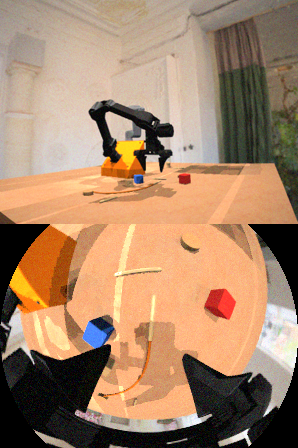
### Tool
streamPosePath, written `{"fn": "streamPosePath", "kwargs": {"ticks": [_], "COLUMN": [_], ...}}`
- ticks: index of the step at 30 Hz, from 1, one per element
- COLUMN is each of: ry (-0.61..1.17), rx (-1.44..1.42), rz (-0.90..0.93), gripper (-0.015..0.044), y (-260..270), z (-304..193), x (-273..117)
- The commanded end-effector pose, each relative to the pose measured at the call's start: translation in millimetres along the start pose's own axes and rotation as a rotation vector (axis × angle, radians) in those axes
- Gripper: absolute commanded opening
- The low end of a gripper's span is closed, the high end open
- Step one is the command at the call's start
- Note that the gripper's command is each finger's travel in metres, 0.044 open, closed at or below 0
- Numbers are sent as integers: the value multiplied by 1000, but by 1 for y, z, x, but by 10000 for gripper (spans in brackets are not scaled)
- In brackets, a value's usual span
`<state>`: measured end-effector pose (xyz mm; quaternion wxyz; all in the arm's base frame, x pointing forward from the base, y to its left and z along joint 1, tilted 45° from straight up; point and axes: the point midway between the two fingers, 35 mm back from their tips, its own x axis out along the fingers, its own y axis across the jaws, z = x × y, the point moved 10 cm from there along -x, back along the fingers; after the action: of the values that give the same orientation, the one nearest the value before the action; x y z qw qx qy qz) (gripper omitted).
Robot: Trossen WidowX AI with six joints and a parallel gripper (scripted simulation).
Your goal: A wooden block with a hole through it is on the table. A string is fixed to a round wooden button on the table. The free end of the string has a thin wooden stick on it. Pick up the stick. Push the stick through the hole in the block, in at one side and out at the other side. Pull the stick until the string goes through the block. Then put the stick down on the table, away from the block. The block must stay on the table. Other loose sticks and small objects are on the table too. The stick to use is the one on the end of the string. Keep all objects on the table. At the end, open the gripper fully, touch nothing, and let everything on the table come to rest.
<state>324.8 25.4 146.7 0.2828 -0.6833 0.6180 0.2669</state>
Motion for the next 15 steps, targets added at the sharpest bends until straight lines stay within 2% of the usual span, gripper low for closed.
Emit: {"fn": "streamPosePath", "kwargs": {"ticks": [1,4,15], "ry": [4,4,4], "rx": [-83,-83,-83], "rz": [-4,-4,-4], "gripper": [440,440,151], "y": [-4,-4,-4], "z": [1,1,1], "x": [-2,-2,-2]}}
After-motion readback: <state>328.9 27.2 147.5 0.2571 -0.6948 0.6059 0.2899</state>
